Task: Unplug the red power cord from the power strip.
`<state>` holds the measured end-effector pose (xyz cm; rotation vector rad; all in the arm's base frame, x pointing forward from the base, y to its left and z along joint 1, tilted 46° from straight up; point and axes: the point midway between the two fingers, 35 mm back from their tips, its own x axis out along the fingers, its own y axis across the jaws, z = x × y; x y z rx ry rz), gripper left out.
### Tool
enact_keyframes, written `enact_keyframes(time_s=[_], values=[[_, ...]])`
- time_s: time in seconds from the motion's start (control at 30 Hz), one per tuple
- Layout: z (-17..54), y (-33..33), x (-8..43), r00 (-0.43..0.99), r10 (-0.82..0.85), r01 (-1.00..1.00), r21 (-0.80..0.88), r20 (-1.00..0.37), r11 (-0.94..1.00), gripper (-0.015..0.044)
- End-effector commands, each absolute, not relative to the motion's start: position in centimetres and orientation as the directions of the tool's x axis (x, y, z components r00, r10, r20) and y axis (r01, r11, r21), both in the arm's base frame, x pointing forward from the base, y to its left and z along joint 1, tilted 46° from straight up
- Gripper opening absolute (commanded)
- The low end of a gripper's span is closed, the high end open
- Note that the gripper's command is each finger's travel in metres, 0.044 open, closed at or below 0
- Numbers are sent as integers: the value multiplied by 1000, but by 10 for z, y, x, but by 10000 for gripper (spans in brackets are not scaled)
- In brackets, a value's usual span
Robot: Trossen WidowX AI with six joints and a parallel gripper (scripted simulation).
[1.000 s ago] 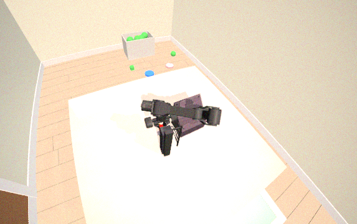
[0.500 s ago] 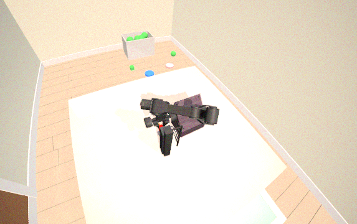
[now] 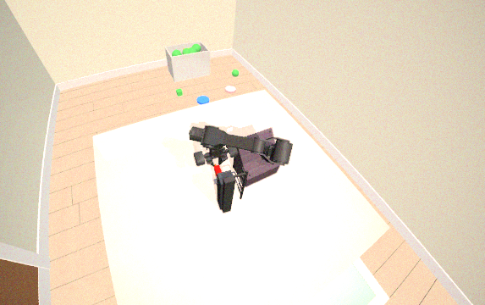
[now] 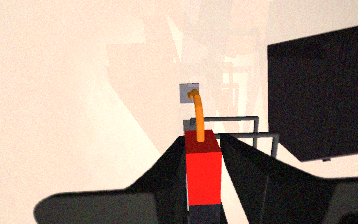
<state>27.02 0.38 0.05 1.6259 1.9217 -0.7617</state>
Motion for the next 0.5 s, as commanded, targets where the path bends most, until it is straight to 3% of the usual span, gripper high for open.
enact_keyframes(time_s=[0.0,0.03,0.47], values=[[-7,-13,270,-143,700,990,-99,-699,103,0],[-8,-14,270,-143,700,990,-99,-699,103,0],[-5,-5,269,-144,703,990,-100,-696,104,341]])
